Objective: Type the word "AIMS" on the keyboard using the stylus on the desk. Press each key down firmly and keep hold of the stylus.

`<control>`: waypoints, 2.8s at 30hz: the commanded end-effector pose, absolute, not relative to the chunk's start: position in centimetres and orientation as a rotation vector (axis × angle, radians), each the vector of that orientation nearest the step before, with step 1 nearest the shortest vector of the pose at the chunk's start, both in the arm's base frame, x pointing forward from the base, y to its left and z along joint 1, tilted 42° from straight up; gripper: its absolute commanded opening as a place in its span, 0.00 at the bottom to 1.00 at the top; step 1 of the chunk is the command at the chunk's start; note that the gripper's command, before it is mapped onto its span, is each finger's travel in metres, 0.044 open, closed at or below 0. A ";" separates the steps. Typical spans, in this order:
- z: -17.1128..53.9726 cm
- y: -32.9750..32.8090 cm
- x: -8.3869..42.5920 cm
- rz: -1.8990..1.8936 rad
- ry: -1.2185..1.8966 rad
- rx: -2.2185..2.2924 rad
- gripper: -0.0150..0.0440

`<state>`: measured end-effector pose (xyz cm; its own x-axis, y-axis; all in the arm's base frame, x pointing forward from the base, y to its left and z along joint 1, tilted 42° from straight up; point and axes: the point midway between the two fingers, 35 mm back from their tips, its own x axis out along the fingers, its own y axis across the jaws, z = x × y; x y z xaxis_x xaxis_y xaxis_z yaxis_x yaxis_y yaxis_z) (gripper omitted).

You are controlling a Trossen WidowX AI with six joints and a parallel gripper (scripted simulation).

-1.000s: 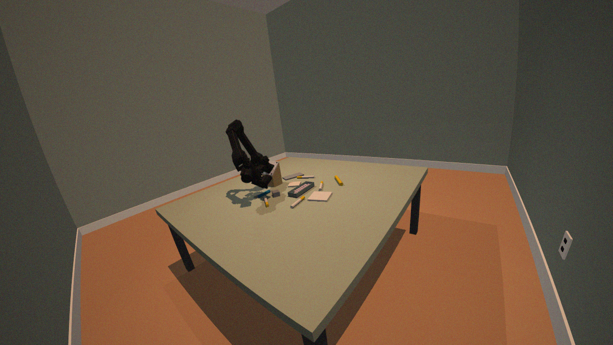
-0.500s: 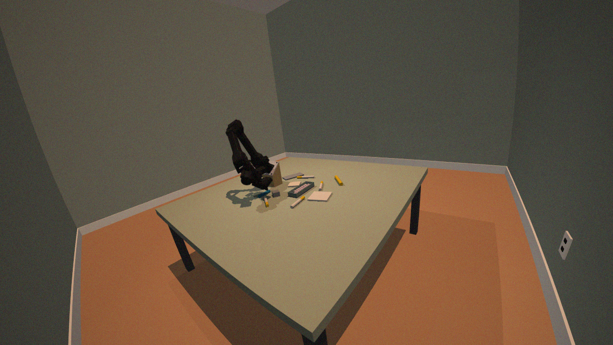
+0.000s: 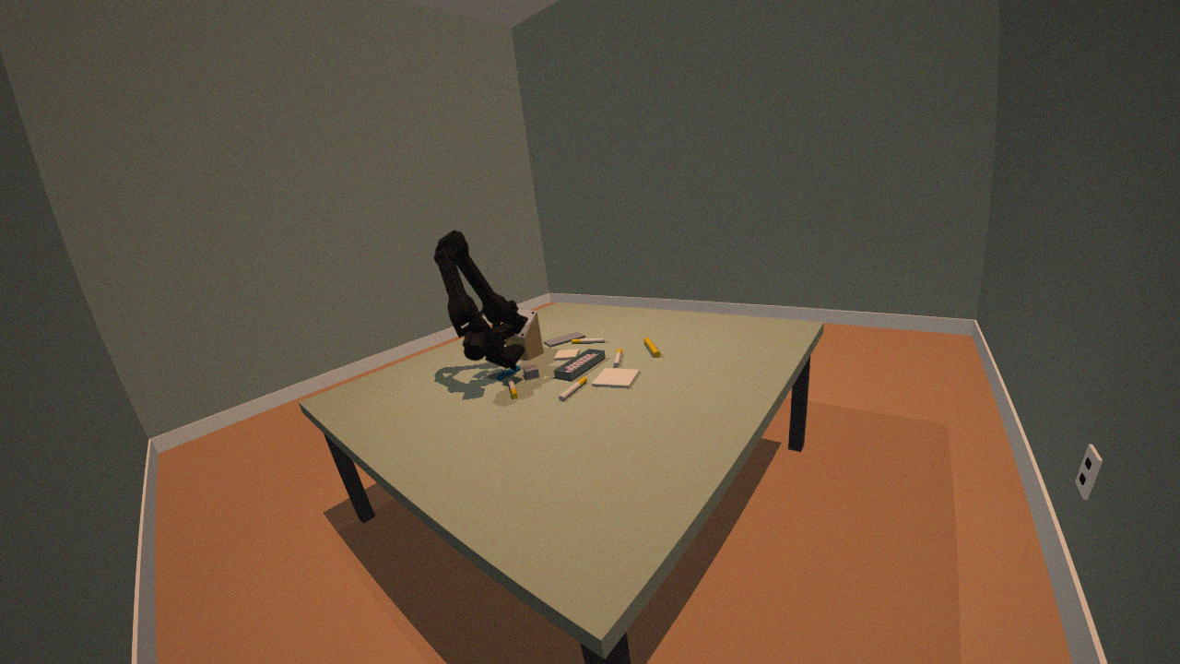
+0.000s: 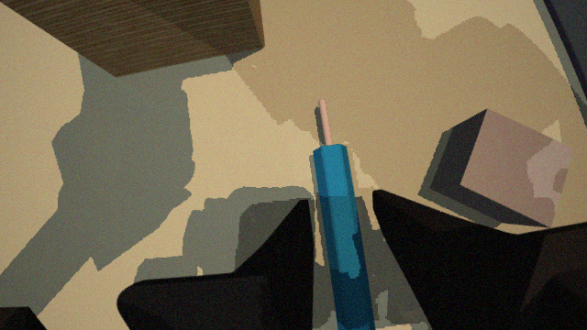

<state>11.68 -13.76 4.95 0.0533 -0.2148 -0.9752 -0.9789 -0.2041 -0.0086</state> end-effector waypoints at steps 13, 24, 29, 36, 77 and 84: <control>4.1 -14.3 11.8 1.230 1.238 -1.536 0.51; 4.3 -14.3 11.7 1.223 1.245 -1.538 0.25; 4.5 -14.1 11.7 1.223 1.245 -1.538 0.25; 6.5 -12.4 11.5 1.223 1.242 -1.537 0.25; 8.4 -8.2 18.0 0.790 1.451 -0.800 0.25; 8.0 -6.9 19.5 0.703 1.518 -0.630 0.25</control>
<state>18.71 -7.63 8.21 -0.0436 -0.0035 -0.9990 -0.7994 0.6000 0.0328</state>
